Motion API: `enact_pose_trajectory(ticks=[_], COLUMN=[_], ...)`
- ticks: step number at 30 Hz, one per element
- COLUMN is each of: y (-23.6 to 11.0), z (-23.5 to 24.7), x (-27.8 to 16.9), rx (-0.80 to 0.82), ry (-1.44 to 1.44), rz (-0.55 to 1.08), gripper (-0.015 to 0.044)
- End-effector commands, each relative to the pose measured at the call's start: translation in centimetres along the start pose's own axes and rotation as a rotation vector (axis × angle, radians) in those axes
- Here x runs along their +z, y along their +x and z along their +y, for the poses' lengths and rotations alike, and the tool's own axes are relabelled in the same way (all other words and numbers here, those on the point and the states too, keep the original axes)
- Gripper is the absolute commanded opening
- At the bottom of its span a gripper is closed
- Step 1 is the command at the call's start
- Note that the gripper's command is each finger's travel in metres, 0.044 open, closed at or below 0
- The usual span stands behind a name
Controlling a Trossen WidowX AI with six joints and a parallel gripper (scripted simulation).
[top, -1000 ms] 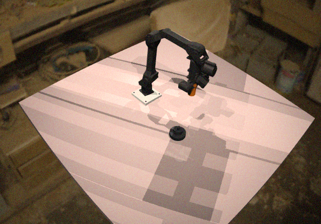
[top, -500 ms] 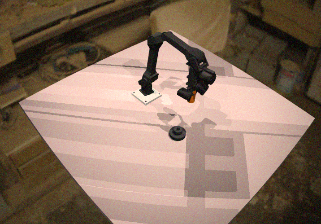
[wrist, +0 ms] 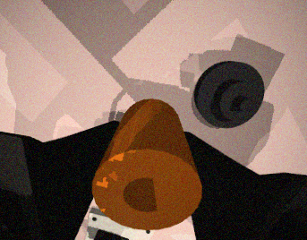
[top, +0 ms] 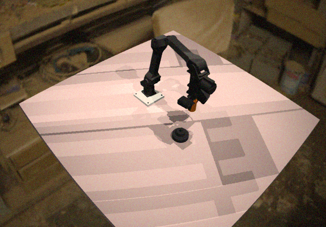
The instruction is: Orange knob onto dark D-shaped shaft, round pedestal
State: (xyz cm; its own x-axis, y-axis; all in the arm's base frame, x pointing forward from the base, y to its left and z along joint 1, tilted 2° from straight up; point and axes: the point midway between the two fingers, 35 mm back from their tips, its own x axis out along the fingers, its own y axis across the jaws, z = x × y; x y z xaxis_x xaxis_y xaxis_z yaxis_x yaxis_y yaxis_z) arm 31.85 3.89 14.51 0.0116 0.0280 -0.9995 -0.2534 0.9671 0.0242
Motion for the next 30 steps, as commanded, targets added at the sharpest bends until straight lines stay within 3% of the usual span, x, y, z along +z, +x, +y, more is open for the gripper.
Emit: enact_pose_trajectory(ticks=[1,30], y=[0.2,2.7], z=[-1.3,-9.5], x=[0.4,1.3], rx=[-0.006,-0.009], ry=[-0.003,-0.011], rz=[-0.004,0.011], gripper=[0.0,0.0])
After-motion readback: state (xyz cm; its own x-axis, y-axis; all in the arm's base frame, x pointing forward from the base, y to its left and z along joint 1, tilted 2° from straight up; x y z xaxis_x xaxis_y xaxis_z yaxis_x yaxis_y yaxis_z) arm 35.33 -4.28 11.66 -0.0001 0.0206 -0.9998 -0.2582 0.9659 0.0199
